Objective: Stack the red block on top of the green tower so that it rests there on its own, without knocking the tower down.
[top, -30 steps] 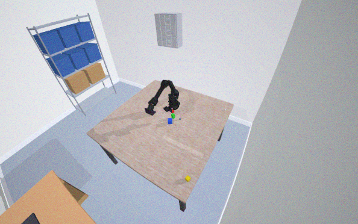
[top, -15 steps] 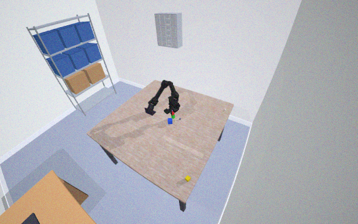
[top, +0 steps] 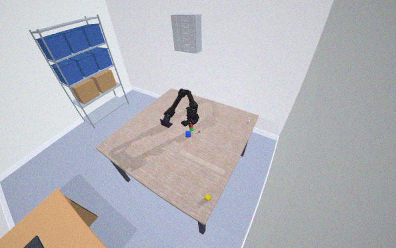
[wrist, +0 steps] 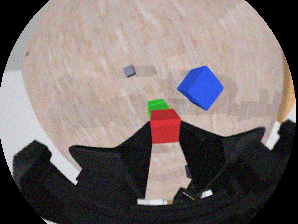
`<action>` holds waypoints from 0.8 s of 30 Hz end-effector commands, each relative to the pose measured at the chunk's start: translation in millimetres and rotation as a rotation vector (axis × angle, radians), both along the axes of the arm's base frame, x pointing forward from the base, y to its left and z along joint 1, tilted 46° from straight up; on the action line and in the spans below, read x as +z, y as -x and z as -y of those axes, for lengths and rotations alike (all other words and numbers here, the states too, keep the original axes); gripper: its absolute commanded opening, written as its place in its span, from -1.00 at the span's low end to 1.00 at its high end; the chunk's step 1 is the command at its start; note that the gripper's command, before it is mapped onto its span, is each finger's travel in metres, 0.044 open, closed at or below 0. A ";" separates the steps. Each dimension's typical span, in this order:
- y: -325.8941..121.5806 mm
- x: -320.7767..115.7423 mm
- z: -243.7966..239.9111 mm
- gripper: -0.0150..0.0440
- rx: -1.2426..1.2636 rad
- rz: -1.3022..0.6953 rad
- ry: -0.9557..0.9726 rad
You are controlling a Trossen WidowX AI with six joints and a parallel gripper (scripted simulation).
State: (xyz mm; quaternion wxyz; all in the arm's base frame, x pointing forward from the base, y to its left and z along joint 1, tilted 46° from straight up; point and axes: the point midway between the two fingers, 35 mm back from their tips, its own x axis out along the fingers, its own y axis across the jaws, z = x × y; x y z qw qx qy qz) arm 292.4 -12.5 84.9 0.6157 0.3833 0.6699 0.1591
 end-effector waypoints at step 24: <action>0.0 0.0 0.0 1.00 0.000 0.000 0.000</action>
